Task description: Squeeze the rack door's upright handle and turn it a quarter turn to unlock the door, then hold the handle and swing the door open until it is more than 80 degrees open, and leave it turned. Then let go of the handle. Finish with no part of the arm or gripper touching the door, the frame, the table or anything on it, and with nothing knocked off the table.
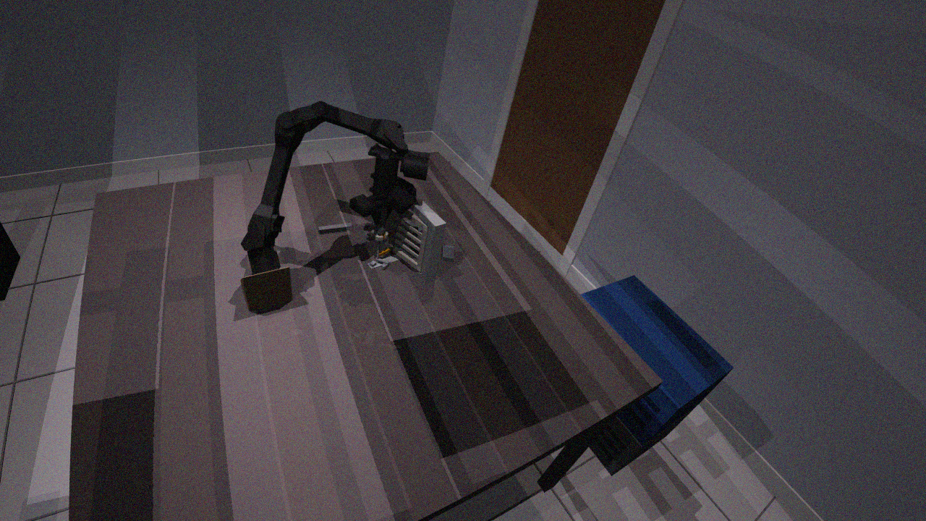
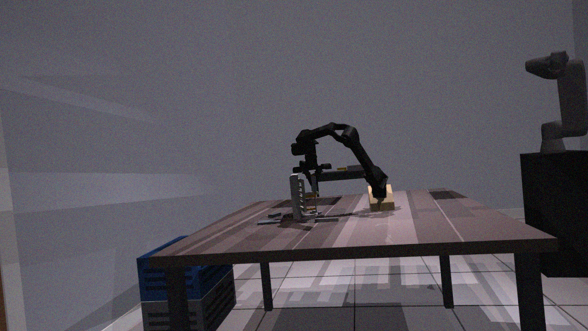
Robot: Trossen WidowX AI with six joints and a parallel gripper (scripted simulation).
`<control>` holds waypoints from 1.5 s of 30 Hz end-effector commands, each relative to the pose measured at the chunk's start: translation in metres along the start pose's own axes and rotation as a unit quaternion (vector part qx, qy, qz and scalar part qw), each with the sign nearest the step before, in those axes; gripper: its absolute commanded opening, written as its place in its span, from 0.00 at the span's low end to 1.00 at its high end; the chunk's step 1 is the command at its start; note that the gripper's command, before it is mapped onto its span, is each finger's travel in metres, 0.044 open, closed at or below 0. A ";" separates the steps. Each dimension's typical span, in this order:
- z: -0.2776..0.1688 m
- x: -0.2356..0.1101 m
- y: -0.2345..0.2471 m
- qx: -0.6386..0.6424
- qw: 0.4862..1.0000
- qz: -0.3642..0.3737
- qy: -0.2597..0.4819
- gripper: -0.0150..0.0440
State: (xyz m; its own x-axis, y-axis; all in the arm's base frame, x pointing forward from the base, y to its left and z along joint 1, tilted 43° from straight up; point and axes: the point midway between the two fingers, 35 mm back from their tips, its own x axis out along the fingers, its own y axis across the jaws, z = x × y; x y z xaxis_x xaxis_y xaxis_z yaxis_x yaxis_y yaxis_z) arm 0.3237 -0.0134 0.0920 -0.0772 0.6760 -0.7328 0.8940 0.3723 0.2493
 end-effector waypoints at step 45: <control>0.054 0.000 -0.070 -0.388 0.922 0.002 -0.005 0.29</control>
State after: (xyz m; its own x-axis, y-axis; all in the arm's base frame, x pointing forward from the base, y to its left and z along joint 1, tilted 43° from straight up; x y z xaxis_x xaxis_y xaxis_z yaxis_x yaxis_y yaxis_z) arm 0.2852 -0.0696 0.0438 -0.0698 0.6737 -0.7357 0.3812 0.6995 0.6044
